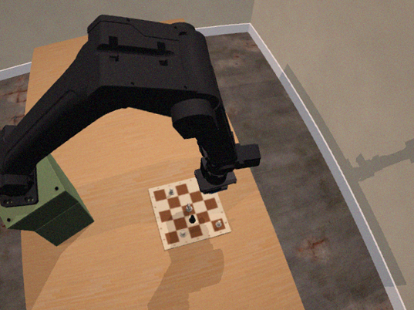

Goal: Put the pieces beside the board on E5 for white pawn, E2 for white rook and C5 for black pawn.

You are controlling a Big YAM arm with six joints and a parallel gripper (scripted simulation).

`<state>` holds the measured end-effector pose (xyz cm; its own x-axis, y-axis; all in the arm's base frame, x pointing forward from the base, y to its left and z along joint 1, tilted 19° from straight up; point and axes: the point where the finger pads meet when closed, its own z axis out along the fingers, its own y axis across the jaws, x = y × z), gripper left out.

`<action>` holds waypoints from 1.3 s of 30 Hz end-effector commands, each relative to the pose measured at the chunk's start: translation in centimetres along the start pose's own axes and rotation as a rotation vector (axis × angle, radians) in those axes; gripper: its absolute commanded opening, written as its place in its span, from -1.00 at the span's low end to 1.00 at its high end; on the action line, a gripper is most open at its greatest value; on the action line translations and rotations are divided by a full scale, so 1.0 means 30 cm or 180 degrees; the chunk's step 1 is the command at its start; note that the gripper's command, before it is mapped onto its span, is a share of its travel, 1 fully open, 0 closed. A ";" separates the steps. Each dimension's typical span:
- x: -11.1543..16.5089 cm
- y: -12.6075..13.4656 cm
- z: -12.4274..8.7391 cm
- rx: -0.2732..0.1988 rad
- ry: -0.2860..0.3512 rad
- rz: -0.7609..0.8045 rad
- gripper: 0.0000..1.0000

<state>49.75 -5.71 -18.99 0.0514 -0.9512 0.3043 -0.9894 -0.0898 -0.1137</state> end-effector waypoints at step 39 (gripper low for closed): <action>0.013 -0.048 0.299 0.0100 0.0007 -0.0020 -1.00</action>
<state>51.37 -8.75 -27.60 0.0447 -0.9514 0.3048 -0.9894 -0.0844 -0.1184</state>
